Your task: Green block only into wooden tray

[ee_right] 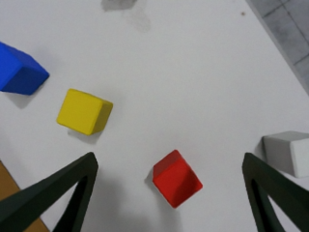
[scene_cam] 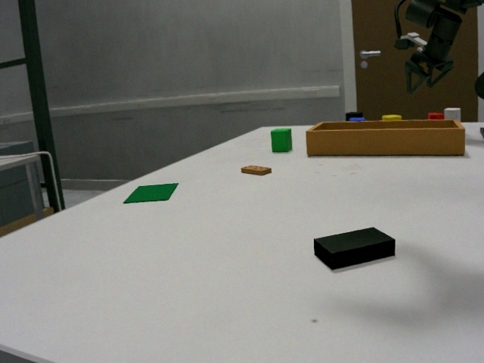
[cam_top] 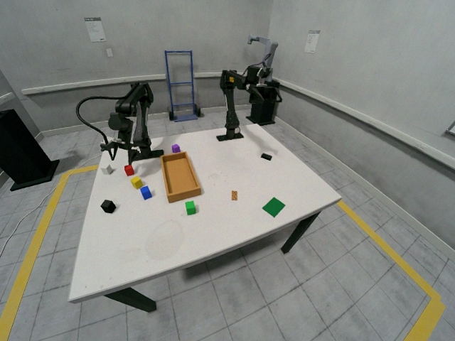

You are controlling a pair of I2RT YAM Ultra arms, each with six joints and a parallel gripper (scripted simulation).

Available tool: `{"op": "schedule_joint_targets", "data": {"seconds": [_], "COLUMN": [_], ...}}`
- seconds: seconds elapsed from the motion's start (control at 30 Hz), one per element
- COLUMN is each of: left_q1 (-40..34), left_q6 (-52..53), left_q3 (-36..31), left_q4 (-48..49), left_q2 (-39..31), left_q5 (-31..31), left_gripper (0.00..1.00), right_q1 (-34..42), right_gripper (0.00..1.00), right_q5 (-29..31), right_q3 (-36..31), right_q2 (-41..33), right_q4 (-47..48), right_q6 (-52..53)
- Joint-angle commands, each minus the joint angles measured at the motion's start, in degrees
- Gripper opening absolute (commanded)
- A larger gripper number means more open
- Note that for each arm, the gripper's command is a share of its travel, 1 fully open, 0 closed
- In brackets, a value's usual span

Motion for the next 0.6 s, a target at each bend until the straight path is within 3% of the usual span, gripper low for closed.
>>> {"op": "schedule_joint_targets", "data": {"seconds": [0.0, 0.2, 0.57], "left_q1": [0.0, 0.0, 0.0], "left_q6": [-0.1, -0.1, -0.1], "left_q3": [0.5, 0.5, 0.5], "left_q4": [0.3, 0.3, 0.3], "left_q2": [-0.3, -0.3, -0.3], "left_q5": [0.1, 0.1, 0.1], "left_gripper": [1.00, 1.00, 1.00], "right_q1": [7.1, 16.0, 19.1], "right_gripper": [1.00, 1.00, 1.00], "right_q5": [-0.1, -3.0, -6.2], "right_q3": [3.5, 6.7, 10.8], "right_q2": [3.7, 12.8, 22.0], "right_q4": [5.4, 11.7, 16.3], "right_q6": [-1.3, -6.8, -11.9]}}
